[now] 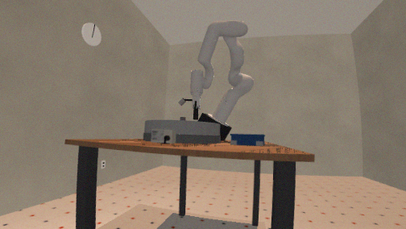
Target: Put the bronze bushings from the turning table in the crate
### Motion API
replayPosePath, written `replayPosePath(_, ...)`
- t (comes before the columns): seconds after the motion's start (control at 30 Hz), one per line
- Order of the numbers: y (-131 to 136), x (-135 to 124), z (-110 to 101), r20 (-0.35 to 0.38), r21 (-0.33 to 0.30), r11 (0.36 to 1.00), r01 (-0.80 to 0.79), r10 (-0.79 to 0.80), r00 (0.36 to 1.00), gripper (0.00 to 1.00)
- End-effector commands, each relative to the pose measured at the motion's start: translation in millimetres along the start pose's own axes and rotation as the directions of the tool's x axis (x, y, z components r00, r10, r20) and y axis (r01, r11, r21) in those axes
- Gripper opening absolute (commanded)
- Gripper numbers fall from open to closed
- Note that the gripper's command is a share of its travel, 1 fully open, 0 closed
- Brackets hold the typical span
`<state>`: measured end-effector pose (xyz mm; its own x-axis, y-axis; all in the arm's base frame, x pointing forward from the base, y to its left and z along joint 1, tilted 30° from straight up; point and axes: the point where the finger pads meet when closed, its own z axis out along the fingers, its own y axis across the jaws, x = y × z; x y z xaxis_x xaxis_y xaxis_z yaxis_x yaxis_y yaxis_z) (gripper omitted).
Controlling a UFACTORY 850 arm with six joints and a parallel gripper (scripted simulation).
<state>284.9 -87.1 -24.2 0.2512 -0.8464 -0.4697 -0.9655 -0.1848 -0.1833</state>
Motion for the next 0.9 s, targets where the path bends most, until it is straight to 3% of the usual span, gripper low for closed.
replayPosePath(0.0, -0.4, 0.5, 0.8, -0.001, 0.001, 1.000, 0.000, 0.000, 1.000, 0.00)
replayPosePath(0.87, -0.6, 0.7, 28.5, -0.001, 0.001, 1.000, 0.000, 0.000, 1.000, 0.00)
